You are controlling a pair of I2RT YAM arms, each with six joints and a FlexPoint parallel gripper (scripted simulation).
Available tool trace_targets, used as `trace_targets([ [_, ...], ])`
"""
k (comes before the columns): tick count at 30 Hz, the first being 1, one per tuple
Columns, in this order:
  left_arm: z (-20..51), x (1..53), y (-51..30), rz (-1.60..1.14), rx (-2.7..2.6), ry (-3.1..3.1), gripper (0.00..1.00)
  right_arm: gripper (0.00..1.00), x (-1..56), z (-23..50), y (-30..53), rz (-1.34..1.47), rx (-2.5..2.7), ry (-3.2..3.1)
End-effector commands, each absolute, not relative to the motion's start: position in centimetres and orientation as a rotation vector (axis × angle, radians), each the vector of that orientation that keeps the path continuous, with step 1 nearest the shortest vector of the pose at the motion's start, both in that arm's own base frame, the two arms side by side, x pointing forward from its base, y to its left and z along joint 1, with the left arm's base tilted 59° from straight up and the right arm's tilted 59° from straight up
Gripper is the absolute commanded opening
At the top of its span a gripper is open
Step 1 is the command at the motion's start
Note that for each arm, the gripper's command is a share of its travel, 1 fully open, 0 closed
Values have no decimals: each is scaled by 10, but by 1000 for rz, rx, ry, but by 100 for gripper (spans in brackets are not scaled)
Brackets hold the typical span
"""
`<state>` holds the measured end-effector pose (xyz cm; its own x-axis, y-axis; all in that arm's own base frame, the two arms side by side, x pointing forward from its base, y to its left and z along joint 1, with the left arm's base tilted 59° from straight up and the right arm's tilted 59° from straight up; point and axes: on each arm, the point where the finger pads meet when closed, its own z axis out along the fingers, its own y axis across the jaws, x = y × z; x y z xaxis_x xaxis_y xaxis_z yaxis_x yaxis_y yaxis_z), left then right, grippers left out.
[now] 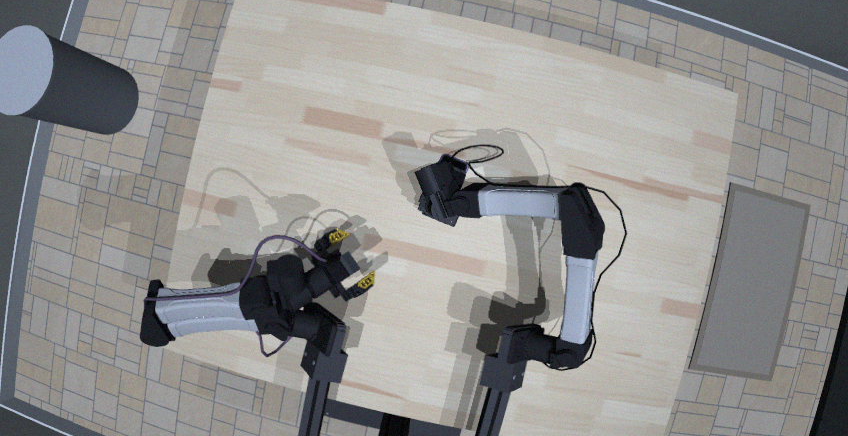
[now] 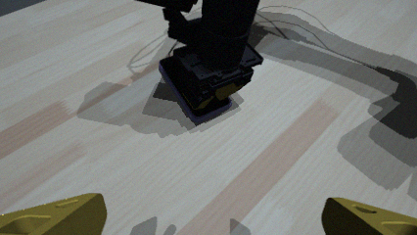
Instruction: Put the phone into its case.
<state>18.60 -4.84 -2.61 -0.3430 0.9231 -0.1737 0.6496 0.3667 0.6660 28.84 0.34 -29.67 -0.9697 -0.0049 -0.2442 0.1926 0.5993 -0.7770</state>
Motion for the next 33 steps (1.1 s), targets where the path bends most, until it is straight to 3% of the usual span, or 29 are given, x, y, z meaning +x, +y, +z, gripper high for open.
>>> trace_targets([
  [1, -26, 187, -50, 675, 1351, 2097, 100, 36, 289, -307, -11, -1281, 176, 2614],
  [27, -26, 187, -50, 675, 1351, 2097, 100, 36, 292, -323, -31, -1165, 148, 2667],
  [33, -26, 187, -50, 675, 1351, 2097, 100, 36, 292, -308, -6, -1270, 171, 2619],
])
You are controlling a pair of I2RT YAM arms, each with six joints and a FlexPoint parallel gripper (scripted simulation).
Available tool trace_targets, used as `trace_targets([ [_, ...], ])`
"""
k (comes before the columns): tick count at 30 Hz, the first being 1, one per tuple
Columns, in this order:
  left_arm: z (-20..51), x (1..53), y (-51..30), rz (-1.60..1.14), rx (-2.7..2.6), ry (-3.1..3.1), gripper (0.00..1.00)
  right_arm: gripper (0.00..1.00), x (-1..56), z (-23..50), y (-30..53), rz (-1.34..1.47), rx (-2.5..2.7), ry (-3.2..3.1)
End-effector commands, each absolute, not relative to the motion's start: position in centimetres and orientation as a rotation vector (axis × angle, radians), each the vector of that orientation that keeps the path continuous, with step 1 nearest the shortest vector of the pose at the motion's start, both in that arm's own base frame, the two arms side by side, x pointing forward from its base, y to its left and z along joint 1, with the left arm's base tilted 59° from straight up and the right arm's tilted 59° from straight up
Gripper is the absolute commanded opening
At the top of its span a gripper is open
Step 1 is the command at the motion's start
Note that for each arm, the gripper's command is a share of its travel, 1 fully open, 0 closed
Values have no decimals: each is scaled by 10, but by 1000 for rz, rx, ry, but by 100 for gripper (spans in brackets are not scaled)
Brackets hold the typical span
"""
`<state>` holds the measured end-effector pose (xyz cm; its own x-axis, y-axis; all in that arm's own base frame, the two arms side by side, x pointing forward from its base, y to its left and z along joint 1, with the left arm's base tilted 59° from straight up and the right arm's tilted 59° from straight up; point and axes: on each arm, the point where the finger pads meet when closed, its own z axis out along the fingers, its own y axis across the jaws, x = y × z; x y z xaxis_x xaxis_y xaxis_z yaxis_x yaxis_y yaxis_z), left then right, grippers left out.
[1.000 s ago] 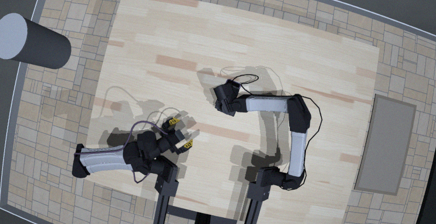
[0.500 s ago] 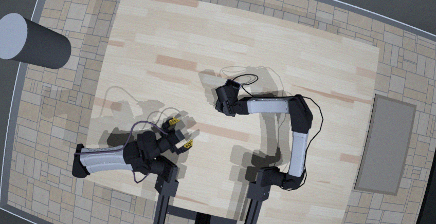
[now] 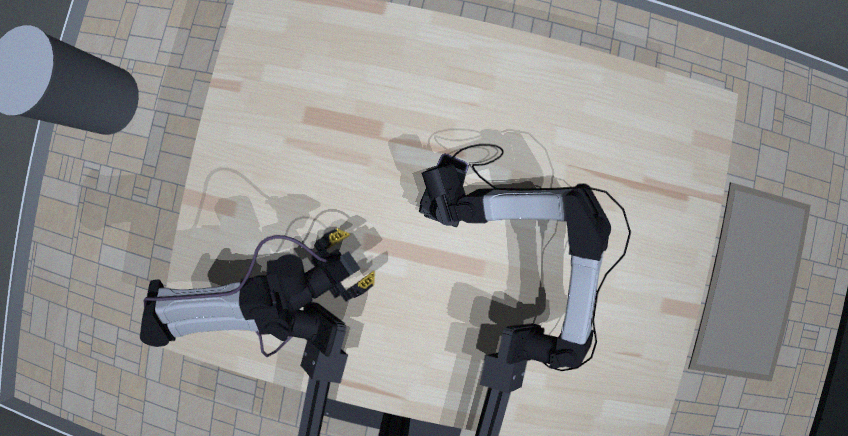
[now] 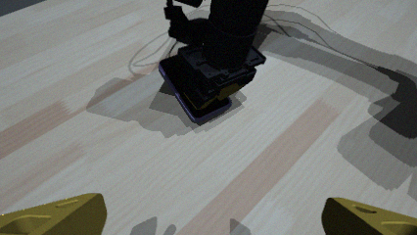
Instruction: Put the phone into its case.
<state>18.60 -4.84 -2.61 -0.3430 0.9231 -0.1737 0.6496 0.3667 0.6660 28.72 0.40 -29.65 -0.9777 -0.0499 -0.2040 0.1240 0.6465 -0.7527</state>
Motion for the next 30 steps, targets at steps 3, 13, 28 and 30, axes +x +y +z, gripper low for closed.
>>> trace_targets([
  [3, -26, 187, -50, 675, 1351, 2097, 100, 36, 289, -294, 16, -1328, 152, 2575],
  [13, -26, 187, -50, 675, 1351, 2097, 100, 36, 289, -294, 14, -1334, 173, 2580],
  [28, -26, 187, -50, 675, 1351, 2097, 100, 36, 289, -294, 14, -1334, 172, 2582],
  [30, -26, 187, -50, 675, 1351, 2097, 100, 36, 288, -296, 8, -1332, 186, 2588],
])
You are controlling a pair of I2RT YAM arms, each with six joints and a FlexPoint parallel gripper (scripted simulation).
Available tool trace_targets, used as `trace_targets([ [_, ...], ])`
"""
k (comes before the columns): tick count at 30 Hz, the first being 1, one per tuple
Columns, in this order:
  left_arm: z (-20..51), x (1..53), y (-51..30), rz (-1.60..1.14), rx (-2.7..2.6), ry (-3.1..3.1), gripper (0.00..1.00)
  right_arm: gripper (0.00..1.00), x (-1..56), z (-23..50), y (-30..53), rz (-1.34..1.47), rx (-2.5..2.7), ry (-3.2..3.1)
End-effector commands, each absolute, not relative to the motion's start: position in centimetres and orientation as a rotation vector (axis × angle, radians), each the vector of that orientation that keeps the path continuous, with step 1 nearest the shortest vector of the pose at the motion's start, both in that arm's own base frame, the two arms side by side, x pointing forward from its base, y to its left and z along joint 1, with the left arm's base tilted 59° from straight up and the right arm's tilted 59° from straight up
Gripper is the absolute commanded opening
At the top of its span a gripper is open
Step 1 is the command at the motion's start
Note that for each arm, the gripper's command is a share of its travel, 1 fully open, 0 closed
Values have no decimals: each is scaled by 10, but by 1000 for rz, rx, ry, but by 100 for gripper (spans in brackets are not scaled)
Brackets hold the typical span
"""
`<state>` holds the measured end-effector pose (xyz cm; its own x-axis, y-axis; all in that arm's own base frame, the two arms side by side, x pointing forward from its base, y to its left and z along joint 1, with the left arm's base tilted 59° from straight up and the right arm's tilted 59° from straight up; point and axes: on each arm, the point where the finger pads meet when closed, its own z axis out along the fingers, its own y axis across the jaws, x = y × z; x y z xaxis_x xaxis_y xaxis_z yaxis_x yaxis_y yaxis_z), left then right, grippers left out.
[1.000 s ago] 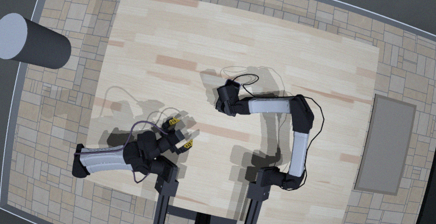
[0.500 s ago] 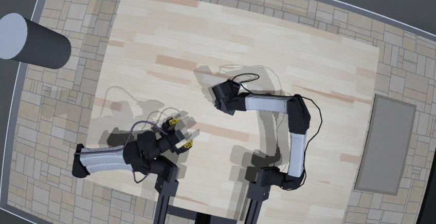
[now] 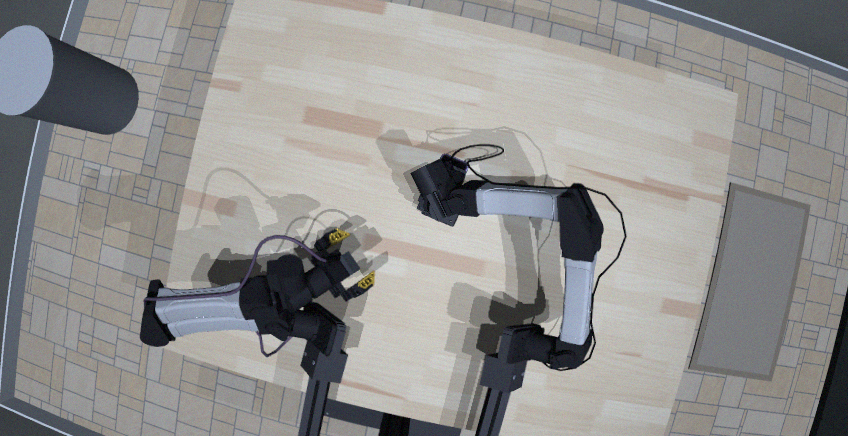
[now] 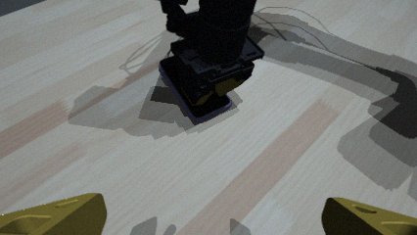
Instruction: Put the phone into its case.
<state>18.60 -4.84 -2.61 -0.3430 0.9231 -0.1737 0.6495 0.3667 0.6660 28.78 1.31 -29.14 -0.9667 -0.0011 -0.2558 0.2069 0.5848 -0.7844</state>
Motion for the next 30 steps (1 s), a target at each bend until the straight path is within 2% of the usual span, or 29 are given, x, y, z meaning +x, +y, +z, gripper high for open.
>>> trace_targets([
  [1, -26, 187, -50, 675, 1351, 2097, 100, 36, 288, -297, 7, -1324, 184, 2590],
  [30, -26, 187, -50, 675, 1351, 2097, 100, 36, 289, -312, -17, -1249, 175, 2628],
])
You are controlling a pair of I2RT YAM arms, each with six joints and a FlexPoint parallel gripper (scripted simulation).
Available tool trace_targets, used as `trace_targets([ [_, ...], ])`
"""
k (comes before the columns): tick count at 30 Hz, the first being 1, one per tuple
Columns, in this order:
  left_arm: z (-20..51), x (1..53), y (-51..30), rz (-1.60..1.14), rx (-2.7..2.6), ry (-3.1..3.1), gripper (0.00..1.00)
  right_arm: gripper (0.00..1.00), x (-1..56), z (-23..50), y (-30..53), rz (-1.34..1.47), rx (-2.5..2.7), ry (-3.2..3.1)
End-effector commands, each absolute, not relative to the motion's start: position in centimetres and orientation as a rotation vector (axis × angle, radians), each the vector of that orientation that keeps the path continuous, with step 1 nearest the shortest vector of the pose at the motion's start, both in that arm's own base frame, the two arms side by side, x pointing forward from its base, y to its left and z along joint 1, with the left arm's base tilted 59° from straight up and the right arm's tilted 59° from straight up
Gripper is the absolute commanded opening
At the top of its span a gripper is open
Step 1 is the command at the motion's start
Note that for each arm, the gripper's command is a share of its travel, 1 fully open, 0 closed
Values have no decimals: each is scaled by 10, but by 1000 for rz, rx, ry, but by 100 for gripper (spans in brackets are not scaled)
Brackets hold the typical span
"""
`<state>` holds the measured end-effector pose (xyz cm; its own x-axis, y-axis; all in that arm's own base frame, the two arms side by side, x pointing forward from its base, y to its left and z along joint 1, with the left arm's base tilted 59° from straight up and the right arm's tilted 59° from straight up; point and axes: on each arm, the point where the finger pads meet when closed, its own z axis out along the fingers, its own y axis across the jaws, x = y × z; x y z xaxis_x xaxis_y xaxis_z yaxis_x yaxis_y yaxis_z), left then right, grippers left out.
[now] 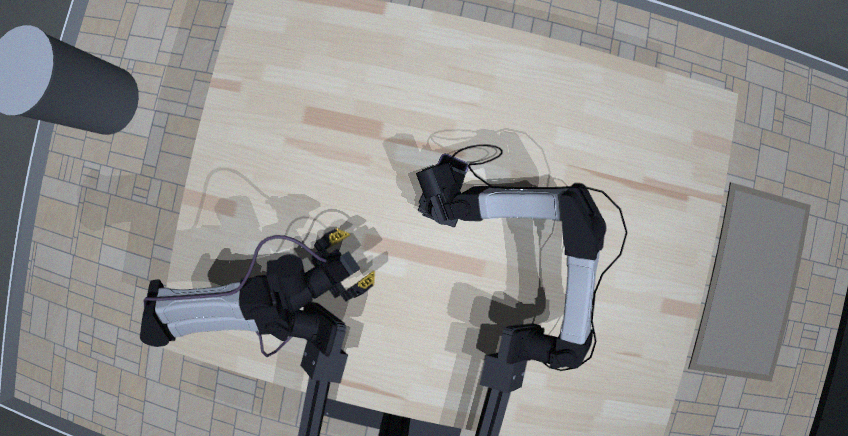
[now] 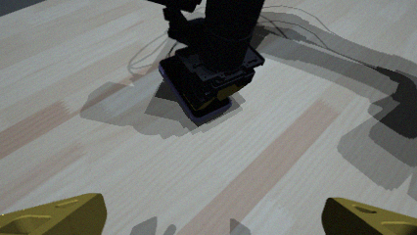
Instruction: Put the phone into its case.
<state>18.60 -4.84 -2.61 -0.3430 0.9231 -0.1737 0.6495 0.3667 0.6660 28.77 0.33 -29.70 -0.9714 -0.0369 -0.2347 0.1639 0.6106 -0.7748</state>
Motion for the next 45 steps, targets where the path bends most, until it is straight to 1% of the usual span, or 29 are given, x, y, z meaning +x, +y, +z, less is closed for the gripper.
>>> trace_targets([
  [1, -26, 187, -50, 675, 1351, 2097, 100, 36, 290, -313, -14, -1240, 154, 2627],
  [18, -26, 187, -50, 675, 1351, 2097, 100, 36, 292, -323, -31, -1163, 147, 2664],
  [26, -26, 187, -50, 675, 1351, 2097, 100, 36, 290, -298, 9, -1314, 159, 2585],
  [32, -24, 190, -54, 665, 1353, 2076, 100, 36, 296, -292, 18, -1324, 128, 2554],
  [45, -8, 240, -79, 624, 1355, 1999, 100, 36, 339, -277, 18, -1347, 83, 2462],
])
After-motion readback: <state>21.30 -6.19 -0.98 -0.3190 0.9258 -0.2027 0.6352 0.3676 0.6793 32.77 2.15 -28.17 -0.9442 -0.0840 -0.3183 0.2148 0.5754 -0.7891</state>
